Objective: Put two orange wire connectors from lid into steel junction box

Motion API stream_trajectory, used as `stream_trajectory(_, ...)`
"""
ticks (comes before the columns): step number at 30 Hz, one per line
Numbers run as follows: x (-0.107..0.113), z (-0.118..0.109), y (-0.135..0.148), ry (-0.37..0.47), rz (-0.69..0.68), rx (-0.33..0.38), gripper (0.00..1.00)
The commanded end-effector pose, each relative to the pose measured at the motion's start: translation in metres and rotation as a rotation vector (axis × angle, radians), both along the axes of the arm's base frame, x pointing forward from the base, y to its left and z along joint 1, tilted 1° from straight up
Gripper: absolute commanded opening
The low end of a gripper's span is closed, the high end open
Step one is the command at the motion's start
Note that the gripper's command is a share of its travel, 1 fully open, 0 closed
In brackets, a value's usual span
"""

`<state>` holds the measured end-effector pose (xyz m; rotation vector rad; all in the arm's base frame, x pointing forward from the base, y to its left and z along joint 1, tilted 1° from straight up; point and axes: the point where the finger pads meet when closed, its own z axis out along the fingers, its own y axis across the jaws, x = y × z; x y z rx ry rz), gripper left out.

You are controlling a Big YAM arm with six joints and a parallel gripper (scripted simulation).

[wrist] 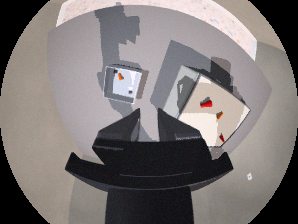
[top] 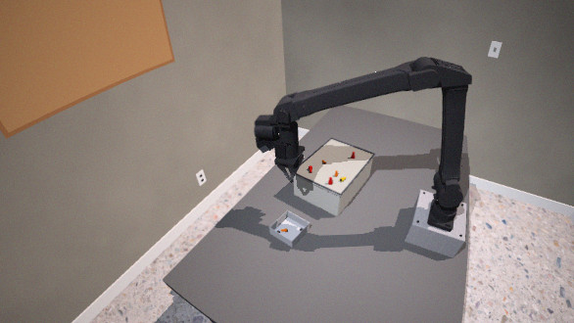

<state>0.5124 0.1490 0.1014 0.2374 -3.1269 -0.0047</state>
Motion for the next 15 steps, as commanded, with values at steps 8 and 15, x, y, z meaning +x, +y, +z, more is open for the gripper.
stream_trajectory(8, 0.004, 0.013, -0.1, -0.05, -0.412, 0.017, 0.25)
stream_trajectory(15, -0.005, 0.01, -0.146, -0.05, -0.593, 0.018, 0.25)
